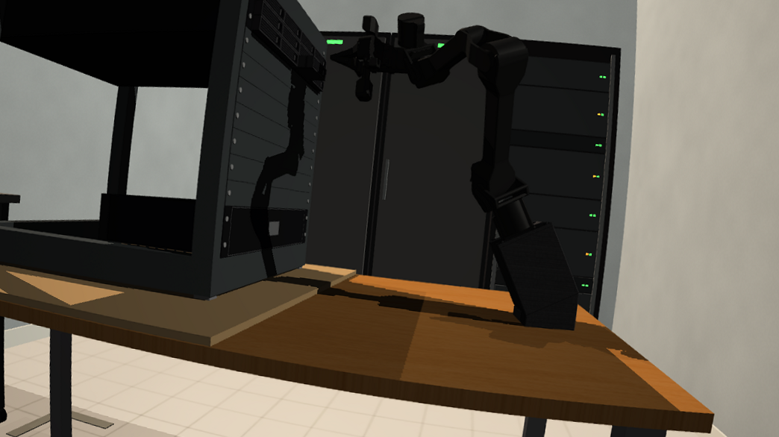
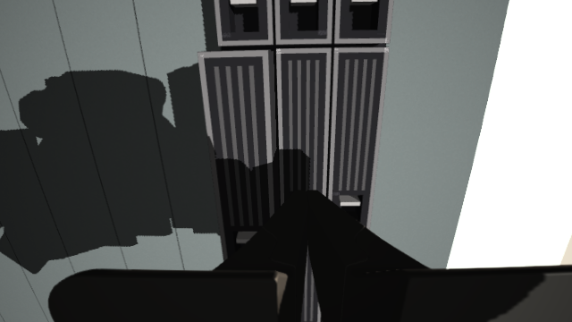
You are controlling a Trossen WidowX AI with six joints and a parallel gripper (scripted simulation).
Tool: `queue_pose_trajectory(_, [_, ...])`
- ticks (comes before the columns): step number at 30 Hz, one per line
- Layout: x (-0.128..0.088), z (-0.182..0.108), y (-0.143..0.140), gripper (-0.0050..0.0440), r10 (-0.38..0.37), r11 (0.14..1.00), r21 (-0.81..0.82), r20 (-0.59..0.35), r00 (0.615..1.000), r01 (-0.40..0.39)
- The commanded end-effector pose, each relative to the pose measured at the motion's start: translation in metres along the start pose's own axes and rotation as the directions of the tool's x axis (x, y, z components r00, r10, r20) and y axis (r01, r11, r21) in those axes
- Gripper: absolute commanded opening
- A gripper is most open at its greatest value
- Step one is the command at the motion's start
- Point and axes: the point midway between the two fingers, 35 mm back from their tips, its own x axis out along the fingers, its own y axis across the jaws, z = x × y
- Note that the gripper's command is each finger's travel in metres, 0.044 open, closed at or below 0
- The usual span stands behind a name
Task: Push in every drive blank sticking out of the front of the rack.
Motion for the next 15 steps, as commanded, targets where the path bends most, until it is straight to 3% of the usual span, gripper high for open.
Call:
queue_pose_trajectory(1, [-0.005,0.002,0.016,-0.0050,-0.005,1.000,-0.007,0.004,1.000,0.005])
queue_pose_trajectory(9, [-0.005,0.002,0.024,-0.0050,-0.005,1.000,-0.007,0.004,1.000,0.005])
queue_pose_trajectory(15, [0.010,0.002,0.024,-0.0050,-0.005,1.000,-0.007,0.004,1.000,0.005])
